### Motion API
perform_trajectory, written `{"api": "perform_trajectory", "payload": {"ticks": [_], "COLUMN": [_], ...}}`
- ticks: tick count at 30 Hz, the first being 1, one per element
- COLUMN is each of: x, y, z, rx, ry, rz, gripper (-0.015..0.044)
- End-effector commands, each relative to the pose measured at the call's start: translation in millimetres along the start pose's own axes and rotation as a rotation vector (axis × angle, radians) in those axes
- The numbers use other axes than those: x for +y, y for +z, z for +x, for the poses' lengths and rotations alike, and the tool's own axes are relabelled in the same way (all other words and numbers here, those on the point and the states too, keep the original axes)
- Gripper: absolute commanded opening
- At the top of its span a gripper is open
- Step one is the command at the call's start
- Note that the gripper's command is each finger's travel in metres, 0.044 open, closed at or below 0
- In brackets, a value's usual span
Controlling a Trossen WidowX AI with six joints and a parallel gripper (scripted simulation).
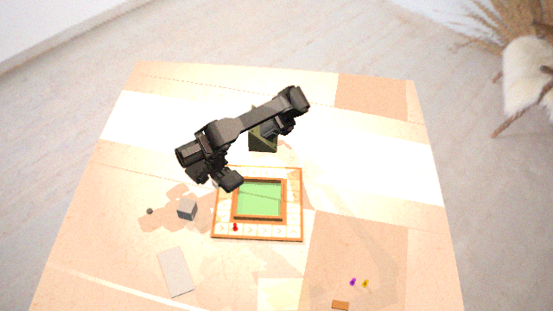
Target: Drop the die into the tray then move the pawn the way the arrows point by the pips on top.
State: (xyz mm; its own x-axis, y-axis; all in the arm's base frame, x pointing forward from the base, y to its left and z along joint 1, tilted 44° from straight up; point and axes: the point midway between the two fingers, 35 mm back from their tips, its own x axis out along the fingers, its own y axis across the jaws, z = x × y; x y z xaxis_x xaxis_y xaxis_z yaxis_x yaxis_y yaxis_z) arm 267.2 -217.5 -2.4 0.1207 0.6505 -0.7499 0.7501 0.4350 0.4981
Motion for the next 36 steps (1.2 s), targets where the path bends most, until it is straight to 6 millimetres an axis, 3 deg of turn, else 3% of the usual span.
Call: {"api": "perform_trajectory", "payload": {"ticks": [1, 26, 36], "x": [16, 75, 76], "y": [-15, -101, -104], "z": [5, 34, 37], "rx": [0.006, 0.027, 0.013], "ry": [0.004, 0.007, -0.012], "rz": [0.137, 0.816, 0.833], "gripper": [0.0000, 0.0000, 0.0000]}}
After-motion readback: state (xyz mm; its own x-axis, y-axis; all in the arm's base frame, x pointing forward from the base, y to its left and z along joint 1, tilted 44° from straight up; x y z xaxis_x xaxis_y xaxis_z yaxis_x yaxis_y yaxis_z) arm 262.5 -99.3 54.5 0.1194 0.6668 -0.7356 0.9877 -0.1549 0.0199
